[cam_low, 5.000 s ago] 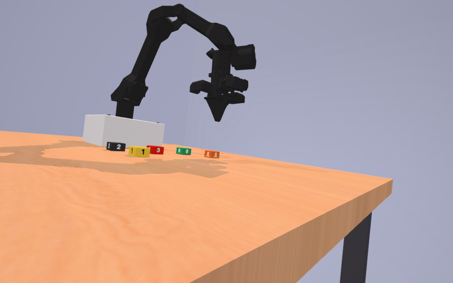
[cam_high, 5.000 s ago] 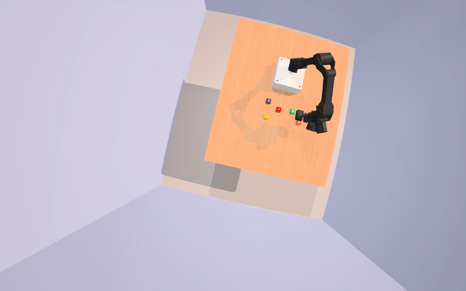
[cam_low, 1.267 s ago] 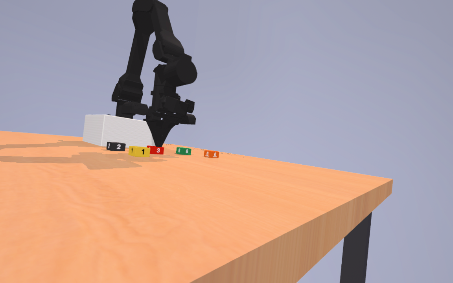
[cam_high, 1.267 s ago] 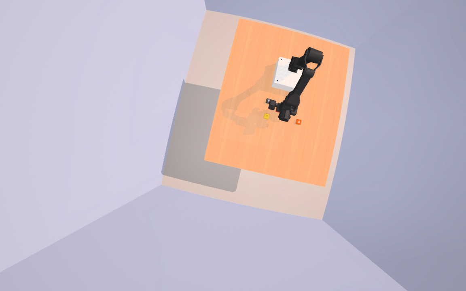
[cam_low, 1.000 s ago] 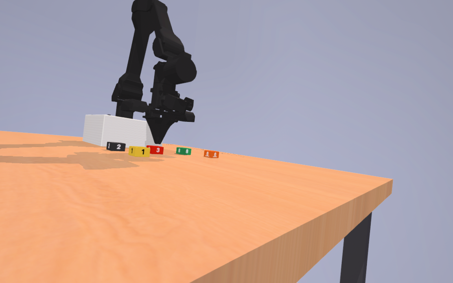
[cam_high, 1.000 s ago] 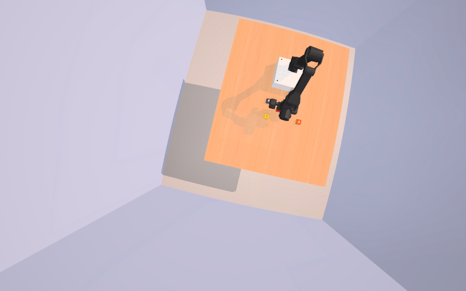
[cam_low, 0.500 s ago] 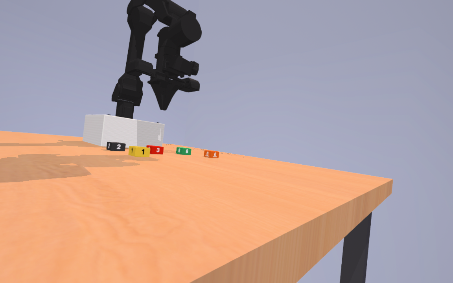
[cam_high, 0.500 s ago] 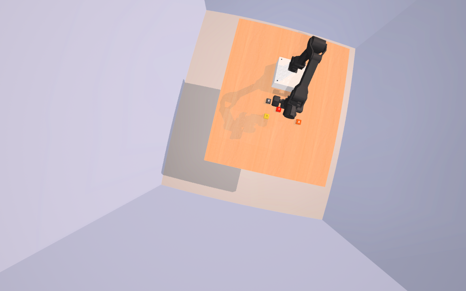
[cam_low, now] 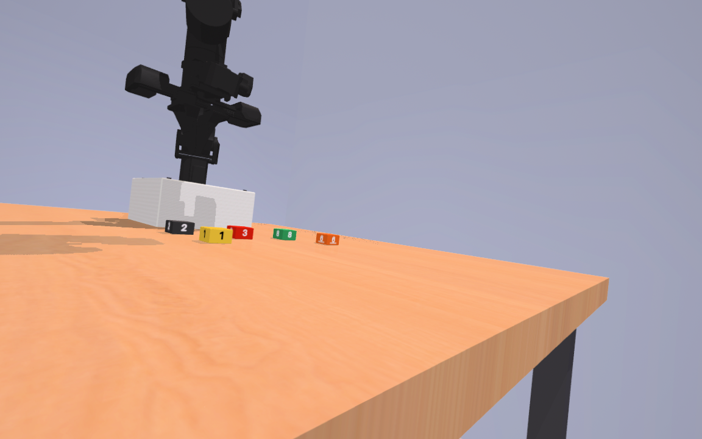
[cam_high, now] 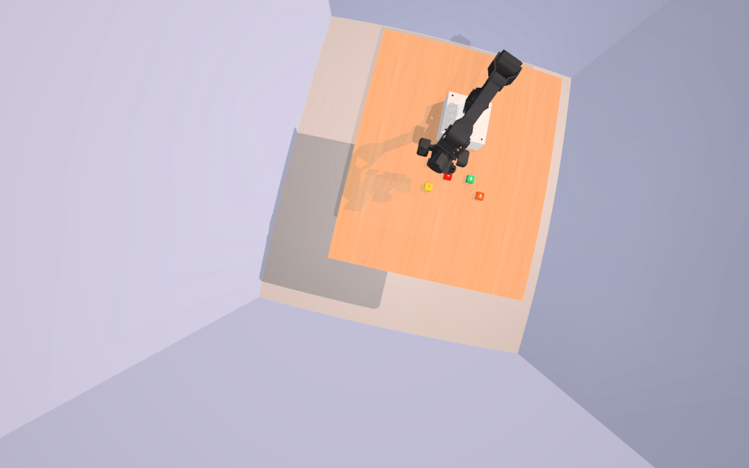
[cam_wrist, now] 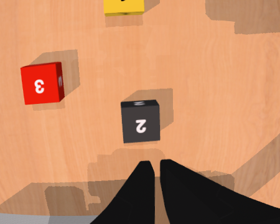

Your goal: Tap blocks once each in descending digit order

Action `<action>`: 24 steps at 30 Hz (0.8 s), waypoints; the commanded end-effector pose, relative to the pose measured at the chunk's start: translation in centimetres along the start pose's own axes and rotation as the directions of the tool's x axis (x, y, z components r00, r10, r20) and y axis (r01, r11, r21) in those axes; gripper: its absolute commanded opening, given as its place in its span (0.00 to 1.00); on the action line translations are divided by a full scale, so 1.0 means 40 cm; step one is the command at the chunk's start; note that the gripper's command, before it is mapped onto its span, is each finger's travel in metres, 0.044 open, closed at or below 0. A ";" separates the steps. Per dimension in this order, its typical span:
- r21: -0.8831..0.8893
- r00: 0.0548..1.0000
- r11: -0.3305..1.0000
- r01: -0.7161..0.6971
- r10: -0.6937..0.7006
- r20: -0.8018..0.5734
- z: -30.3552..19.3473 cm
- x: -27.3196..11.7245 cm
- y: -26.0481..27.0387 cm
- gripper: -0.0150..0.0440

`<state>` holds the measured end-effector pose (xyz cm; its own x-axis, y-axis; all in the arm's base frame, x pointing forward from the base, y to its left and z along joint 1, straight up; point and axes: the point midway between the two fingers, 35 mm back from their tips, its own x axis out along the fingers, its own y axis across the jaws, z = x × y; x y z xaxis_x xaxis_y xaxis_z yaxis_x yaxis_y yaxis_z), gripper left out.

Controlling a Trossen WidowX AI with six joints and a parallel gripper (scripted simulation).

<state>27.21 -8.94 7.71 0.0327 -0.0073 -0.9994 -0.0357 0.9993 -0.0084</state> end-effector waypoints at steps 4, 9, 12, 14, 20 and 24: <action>-0.019 1.000 1.000 -0.002 0.002 -0.006 -0.020 0.037 -0.026 0.29; -0.019 1.000 1.000 -0.003 0.002 -0.007 -0.026 0.206 -0.024 0.29; -0.019 1.000 1.000 -0.003 0.002 -0.007 -0.026 0.206 -0.024 0.29; -0.019 1.000 1.000 -0.003 0.002 -0.007 -0.026 0.206 -0.024 0.29; -0.019 1.000 1.000 -0.003 0.002 -0.007 -0.026 0.224 -0.024 0.29; -0.019 1.000 1.000 -0.003 0.003 -0.007 -0.026 0.240 -0.024 0.29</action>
<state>26.81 -10.11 -1.07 0.0345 -0.0088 -0.9994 -0.0487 0.9988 -0.0105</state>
